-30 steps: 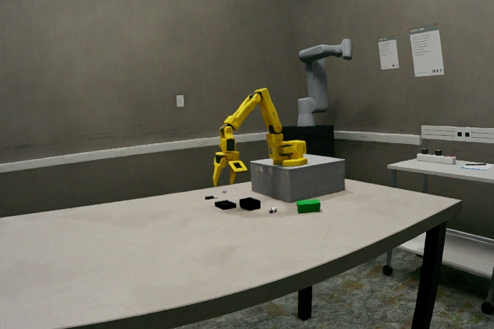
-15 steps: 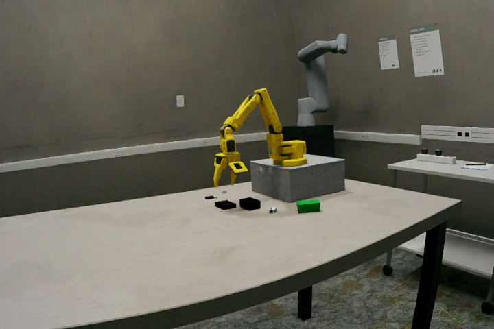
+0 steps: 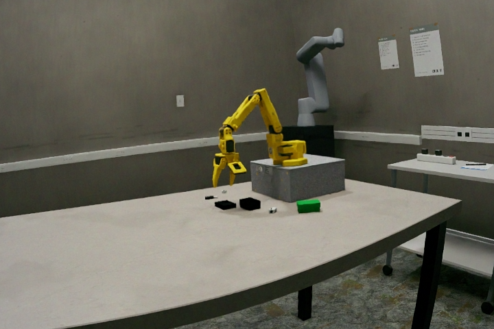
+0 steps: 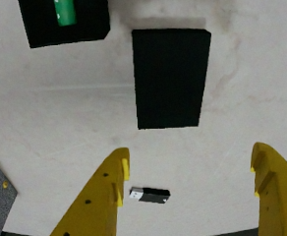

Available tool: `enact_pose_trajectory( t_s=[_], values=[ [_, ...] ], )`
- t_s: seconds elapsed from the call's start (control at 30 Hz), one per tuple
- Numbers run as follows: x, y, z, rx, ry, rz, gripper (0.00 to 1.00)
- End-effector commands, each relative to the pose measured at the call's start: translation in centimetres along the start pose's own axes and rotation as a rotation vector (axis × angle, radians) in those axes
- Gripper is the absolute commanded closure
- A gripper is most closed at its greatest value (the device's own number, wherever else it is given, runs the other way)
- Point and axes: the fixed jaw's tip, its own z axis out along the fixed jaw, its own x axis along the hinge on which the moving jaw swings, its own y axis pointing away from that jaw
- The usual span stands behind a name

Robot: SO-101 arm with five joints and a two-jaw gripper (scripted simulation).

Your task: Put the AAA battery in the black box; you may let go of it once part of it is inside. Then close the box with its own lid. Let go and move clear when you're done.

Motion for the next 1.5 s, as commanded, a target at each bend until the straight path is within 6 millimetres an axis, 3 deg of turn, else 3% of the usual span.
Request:
enact_pose_trajectory(
  t_s=[0.0,1.13,1.47],
  values=[
    [0.01,0.13,0.27,-0.013,-0.003,0.001,0.69],
    [-0.07,0.21,0.26,-0.013,-0.003,0.001,0.69],
    [-0.07,0.09,1.09,-0.013,-0.003,0.001,0.69]
  ],
)
